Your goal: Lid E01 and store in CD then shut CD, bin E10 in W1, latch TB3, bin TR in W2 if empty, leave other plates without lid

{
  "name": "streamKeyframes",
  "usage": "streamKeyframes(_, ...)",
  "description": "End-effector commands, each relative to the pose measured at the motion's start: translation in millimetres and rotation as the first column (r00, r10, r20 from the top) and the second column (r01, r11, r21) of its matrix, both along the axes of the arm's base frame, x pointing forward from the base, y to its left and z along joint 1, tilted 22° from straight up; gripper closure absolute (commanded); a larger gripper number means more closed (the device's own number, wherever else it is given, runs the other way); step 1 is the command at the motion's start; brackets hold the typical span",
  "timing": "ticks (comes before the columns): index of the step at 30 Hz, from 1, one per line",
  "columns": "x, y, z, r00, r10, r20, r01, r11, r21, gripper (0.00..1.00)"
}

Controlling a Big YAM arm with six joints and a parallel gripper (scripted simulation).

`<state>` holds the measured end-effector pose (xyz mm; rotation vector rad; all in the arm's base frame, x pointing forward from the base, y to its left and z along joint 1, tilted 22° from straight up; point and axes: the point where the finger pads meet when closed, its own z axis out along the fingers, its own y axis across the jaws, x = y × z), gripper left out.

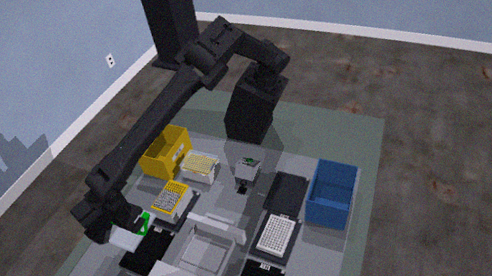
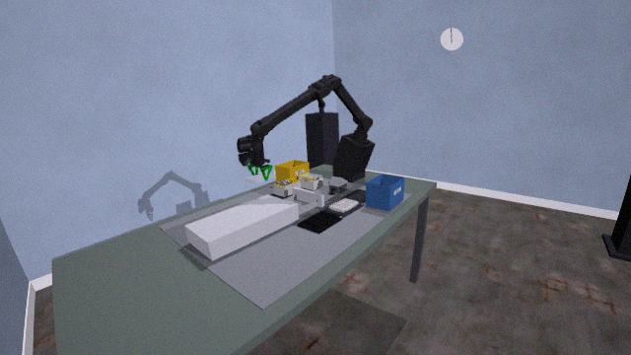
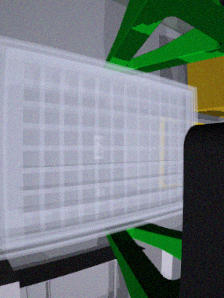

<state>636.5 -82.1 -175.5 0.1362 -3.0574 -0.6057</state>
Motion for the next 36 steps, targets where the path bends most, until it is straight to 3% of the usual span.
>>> streamKeyframes(1, 30.5, -23.1, 44.1, 0.995, -0.013, 0.095, 0.015, 1.0, -0.023, 1.0)
streamKeyframes(5, 30.5, -23.1, 44.1, 0.995, -0.013, 0.095, 0.015, 1.0, -0.023, 1.0)
streamKeyframes(6, 18.8, -5.6, 34.2, 0.996, 0.039, 0.086, -0.038, 0.999, -0.019, 1.0)
streamKeyframes(8, 18.8, -5.6, 34.2, 0.996, 0.039, 0.086, -0.038, 0.999, -0.019, 1.0)
streamKeyframes(11, 17.0, 9.9, 36.8, 0.982, 0.143, 0.122, -0.142, 0.99, -0.022, 1.0)
streamKeyframes(16, 12.2, 22.2, 41.2, 0.939, 0.293, 0.181, -0.291, 0.956, -0.036, 1.0)
streamKeyframes(23, 4.5, 27.8, 47.3, 0.844, 0.472, 0.256, -0.47, 0.88, -0.072, 1.0)
streamKeyframes(25, 4.5, 27.8, 47.3, 0.844, 0.472, 0.256, -0.47, 0.88, -0.072, 1.0)
streamKeyframes(26, 21.8, 29.7, 62.2, 0.814, 0.503, 0.29, -0.497, 0.862, -0.1, 1.0)
streamKeyframes(27, 3.4, 43.9, 49.0, 0.797, 0.537, 0.275, -0.536, 0.84, -0.085, 1.0)
streamKeyframes(36, -5.5, 65.3, 56.8, 0.584, 0.732, 0.349, -0.733, 0.661, -0.159, 1.0)
